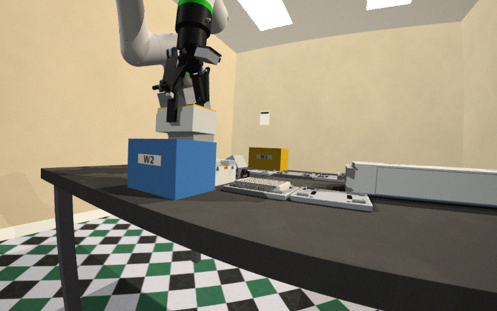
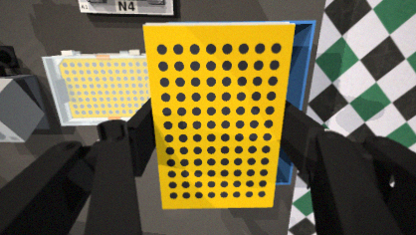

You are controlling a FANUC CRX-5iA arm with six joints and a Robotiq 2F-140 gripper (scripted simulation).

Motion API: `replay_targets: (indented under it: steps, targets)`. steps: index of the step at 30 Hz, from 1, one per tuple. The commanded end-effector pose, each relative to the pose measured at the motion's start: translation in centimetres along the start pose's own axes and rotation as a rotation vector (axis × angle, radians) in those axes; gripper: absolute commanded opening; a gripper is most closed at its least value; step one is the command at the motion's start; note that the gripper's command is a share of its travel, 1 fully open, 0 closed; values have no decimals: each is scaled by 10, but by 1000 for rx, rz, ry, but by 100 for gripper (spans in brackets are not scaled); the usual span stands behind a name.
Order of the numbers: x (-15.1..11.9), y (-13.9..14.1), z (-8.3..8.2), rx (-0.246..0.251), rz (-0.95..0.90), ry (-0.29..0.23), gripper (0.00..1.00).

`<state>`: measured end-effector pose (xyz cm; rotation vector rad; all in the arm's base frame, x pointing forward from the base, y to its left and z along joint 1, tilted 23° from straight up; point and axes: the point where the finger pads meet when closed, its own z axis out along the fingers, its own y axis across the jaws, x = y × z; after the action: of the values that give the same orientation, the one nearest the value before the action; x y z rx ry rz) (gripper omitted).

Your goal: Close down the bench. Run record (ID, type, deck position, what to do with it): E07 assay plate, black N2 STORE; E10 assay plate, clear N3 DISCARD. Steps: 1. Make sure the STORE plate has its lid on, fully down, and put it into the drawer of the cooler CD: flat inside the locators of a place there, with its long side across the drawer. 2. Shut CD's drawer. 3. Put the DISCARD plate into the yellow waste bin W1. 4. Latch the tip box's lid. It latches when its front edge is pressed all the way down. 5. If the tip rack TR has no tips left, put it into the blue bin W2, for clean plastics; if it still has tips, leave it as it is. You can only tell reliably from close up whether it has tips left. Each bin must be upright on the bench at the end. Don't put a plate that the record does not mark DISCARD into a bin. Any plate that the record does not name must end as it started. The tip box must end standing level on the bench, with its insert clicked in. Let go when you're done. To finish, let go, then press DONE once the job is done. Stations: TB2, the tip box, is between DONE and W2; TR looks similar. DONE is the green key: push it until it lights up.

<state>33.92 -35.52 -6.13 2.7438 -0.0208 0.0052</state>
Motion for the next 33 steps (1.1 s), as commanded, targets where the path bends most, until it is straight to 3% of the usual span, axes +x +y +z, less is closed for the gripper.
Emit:
replay_targets:
  steps: [1, 11, 33]
  targets:
    - [-6, 10, 0, 0, 0, 1, 10]
    - [-17, 26, 0, 0, 0, 1, 10]
    - [-17, 26, 2, 1, 0, 1, 10]
